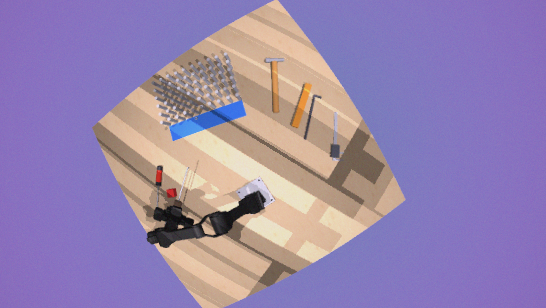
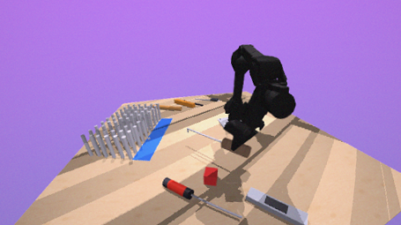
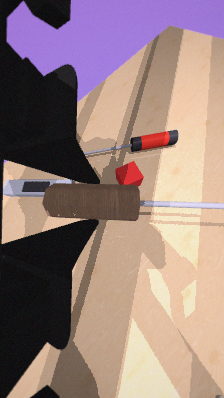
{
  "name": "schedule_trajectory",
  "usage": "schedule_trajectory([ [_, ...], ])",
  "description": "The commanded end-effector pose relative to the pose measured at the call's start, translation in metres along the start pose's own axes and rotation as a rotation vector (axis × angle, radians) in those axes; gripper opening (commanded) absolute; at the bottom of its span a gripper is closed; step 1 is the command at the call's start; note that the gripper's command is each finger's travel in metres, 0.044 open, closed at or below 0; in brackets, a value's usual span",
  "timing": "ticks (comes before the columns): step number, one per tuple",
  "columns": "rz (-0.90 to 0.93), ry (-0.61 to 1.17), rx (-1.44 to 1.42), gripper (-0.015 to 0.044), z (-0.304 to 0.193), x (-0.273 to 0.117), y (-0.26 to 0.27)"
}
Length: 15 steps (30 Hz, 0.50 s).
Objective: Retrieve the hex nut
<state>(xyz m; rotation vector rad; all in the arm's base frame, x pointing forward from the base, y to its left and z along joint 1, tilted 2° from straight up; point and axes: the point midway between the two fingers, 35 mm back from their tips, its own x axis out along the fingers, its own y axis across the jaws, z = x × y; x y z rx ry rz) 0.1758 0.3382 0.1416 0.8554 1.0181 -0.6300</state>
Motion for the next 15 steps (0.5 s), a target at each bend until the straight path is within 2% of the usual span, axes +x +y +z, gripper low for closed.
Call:
schedule_trajectory([
  [1, 0.006, -0.006, -0.002, 0.0000, 0.0001, 0.0030, 0.0002],
  [15, 0.006, -0.006, -0.002, 0.0000, -0.0024, 0.0122, -0.0025],
])
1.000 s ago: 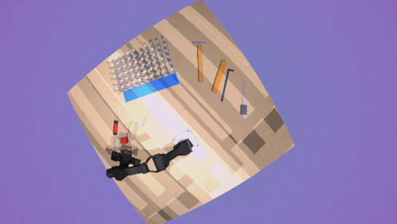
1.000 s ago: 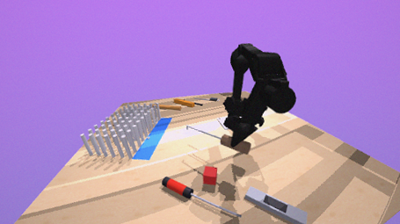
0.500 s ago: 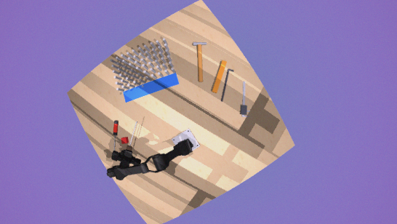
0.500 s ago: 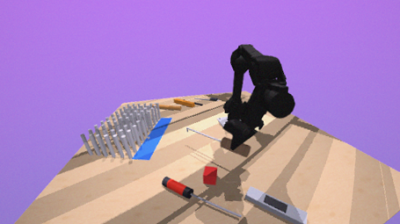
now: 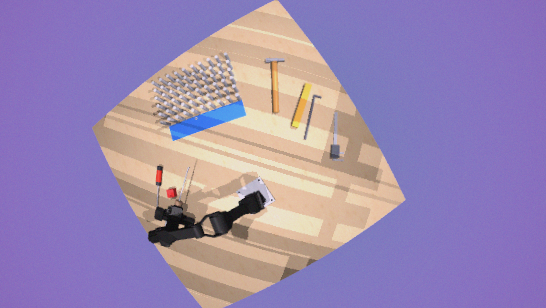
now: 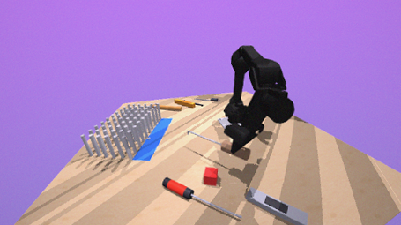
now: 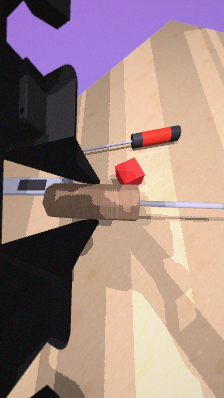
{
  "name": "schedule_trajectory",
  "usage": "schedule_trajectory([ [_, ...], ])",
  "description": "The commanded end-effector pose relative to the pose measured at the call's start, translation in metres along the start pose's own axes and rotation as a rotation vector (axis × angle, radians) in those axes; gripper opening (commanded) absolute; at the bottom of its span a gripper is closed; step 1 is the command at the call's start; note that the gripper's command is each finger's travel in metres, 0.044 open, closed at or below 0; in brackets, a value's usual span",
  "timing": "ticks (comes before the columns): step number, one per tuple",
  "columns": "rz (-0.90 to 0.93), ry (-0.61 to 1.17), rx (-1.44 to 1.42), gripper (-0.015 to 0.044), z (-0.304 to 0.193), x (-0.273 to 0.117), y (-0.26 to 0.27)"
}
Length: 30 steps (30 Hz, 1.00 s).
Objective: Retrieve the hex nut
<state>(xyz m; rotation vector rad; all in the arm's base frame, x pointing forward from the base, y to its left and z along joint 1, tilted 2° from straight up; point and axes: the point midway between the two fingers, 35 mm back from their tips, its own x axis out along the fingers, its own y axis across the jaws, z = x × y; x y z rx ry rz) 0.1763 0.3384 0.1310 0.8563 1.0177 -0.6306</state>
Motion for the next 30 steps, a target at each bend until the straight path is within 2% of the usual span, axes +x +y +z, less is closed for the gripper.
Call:
schedule_trajectory([
  [1, 0.006, -0.006, -0.003, 0.0000, 0.000, 0.003, 0.000],
  [30, 0.006, -0.006, -0.003, 0.0000, -0.004, 0.022, -0.006],
])
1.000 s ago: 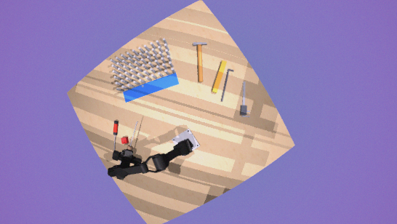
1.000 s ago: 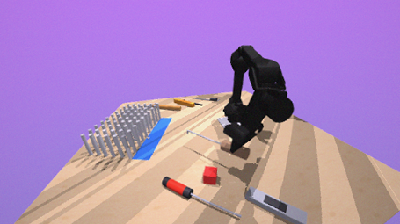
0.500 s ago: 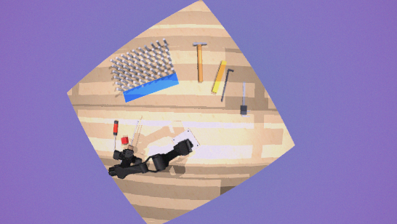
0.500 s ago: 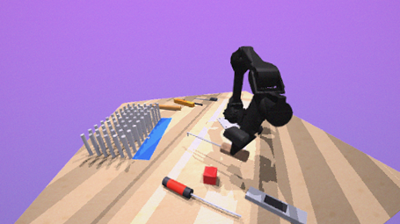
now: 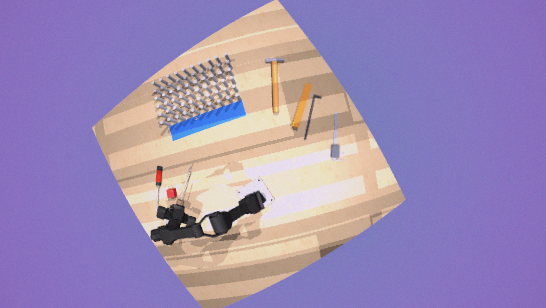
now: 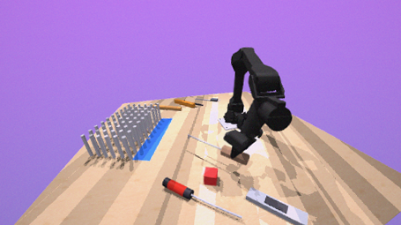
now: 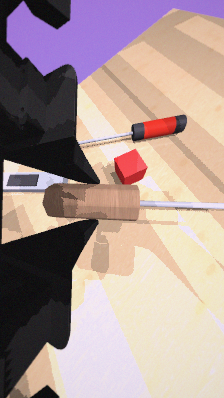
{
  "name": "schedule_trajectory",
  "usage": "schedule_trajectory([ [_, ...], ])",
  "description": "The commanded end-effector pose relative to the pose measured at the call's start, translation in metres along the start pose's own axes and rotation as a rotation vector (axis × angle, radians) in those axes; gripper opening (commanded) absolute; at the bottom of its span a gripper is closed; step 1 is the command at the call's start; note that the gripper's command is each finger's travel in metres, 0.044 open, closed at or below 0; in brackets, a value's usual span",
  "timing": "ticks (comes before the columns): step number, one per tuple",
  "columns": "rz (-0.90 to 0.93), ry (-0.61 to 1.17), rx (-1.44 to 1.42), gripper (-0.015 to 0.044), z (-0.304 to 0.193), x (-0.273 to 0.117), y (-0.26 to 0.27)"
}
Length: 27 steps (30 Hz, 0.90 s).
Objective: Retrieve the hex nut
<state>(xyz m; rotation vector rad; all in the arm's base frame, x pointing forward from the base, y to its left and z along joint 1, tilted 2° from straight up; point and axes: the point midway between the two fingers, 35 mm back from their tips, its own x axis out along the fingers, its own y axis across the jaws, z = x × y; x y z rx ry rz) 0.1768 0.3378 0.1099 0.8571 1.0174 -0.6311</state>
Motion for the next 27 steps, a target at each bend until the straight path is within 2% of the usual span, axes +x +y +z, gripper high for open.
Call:
schedule_trajectory([
  [1, 0.006, -0.006, -0.004, 0.0000, 0.000, 0.003, 0.000],
  [27, 0.006, -0.006, -0.004, 0.0000, -0.003, 0.020, -0.007],
])
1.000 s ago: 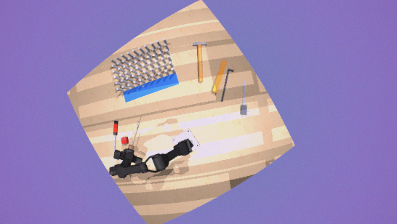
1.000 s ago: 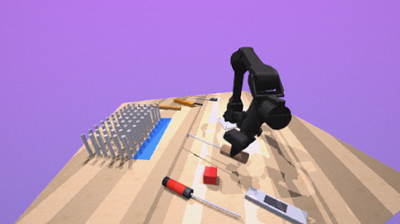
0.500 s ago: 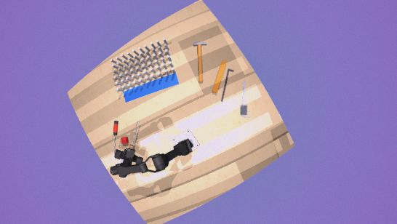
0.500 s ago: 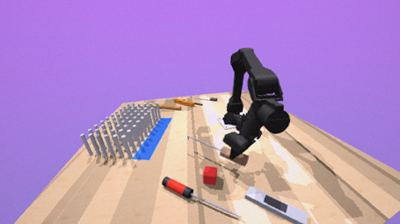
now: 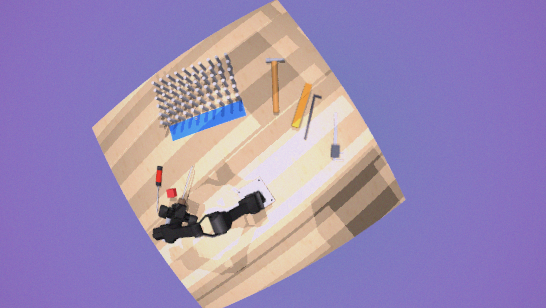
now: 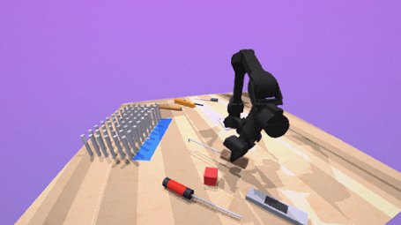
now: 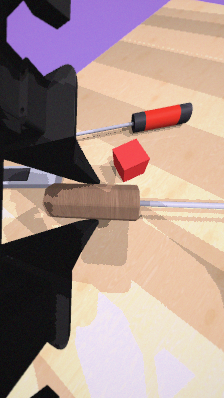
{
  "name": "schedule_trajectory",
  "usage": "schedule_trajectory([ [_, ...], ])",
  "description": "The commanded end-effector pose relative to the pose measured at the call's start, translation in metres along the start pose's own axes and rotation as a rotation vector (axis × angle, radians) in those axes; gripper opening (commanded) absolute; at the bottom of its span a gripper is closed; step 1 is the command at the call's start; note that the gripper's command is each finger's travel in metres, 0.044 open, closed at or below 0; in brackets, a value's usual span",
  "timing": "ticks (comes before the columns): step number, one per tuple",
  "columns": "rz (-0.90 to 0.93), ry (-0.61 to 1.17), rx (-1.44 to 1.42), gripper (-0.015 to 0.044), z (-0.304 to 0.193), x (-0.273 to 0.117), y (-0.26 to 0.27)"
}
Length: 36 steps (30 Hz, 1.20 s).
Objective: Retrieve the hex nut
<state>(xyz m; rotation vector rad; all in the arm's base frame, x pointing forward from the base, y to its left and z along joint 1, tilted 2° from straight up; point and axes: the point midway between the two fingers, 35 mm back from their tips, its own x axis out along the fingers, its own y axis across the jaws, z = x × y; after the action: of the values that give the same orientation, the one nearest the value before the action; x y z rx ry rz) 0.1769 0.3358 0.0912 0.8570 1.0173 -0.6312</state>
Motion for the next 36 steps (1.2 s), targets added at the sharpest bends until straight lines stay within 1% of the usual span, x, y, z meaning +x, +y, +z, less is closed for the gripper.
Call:
schedule_trajectory([
  [1, 0.006, -0.006, -0.004, 0.0000, 0.001, 0.003, 0.000],
  [36, 0.005, -0.006, -0.005, 0.0000, -0.002, 0.025, -0.011],
])
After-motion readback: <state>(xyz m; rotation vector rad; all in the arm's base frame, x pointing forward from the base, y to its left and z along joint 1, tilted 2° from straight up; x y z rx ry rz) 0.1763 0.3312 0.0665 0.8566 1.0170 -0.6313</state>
